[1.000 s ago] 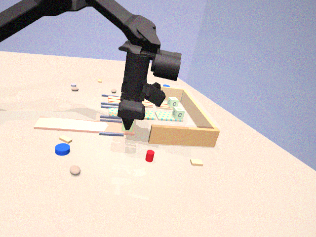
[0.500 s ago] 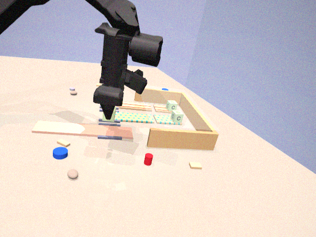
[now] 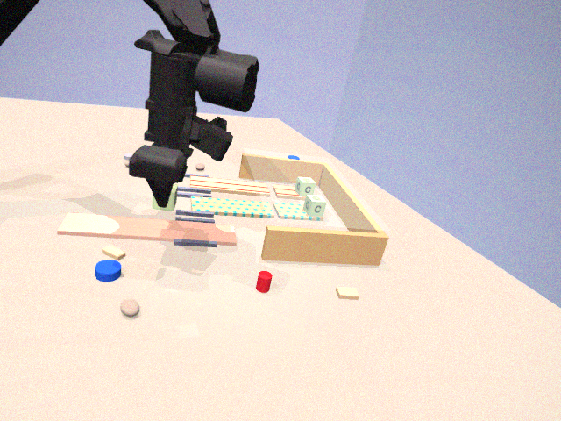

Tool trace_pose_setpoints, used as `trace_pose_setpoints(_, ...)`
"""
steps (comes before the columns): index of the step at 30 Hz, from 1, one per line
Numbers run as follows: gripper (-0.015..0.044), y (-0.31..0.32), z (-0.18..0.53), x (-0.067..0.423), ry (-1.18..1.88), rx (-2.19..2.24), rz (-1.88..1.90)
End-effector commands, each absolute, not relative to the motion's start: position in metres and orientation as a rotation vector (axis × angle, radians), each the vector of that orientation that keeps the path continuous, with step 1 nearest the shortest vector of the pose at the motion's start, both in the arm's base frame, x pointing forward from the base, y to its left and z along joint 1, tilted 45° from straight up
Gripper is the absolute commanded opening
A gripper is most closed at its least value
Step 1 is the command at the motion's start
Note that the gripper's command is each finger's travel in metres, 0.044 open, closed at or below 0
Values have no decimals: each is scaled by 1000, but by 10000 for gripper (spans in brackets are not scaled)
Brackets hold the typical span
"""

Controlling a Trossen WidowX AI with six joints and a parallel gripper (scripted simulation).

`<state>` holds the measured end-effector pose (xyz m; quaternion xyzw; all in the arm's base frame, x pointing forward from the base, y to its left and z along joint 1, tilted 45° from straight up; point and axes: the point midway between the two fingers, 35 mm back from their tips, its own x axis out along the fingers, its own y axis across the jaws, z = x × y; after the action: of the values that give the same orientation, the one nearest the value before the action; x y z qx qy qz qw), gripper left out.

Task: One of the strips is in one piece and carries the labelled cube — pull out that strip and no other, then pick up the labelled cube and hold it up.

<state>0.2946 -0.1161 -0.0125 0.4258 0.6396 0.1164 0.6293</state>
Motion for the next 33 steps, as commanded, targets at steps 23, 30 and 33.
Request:
trace_pose_setpoints(23, 0, -139, 14, 277, 1463, 966, 263)
trace_pose_setpoints(30, 0, -139, 14, 277, 1463, 966, 263)
trace_pose_setpoints(33, 0, -139, 14, 277, 1463, 966, 263)
